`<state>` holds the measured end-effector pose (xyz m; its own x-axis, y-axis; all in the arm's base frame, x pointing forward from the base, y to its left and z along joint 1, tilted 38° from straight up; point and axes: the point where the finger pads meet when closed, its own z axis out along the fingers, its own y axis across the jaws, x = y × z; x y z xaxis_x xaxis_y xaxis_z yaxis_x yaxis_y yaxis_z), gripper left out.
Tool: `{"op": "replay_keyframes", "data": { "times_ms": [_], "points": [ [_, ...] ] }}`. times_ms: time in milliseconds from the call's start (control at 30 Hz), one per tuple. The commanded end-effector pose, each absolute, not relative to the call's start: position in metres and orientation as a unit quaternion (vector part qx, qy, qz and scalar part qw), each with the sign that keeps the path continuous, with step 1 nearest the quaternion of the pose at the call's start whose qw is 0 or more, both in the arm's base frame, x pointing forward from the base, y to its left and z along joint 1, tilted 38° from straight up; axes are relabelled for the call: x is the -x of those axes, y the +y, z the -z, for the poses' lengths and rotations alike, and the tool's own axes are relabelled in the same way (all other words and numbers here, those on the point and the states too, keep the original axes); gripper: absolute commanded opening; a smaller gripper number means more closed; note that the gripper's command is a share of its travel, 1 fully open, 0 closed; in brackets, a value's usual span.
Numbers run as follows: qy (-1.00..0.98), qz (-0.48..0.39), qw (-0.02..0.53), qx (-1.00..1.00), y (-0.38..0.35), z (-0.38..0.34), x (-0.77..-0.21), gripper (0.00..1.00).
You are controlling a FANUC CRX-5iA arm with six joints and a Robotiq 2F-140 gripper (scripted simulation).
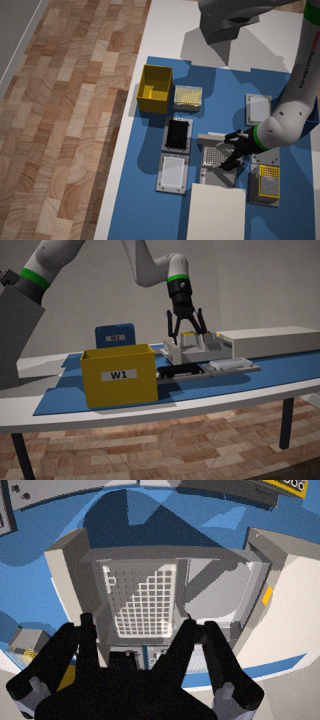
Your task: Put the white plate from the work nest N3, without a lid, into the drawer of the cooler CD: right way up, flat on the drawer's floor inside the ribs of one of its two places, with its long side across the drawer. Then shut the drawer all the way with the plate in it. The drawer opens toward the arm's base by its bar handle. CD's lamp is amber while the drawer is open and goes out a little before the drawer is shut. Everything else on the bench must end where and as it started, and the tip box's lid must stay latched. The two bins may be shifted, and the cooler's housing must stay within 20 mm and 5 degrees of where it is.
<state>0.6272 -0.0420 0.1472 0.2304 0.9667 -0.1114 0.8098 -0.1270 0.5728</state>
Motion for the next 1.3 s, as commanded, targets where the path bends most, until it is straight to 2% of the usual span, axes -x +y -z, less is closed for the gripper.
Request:
{"op": "replay_keyframes", "data": {
  "times_ms": [0, 1267],
  "points": [
    [0.603, -0.145, 0.270, -0.736, -0.0419, -0.1467, -0.6279, 0.00],
    [0.603, -0.145, 0.270, -0.736, -0.0404, -0.1408, -0.6331, 0.00]
  ]
}}
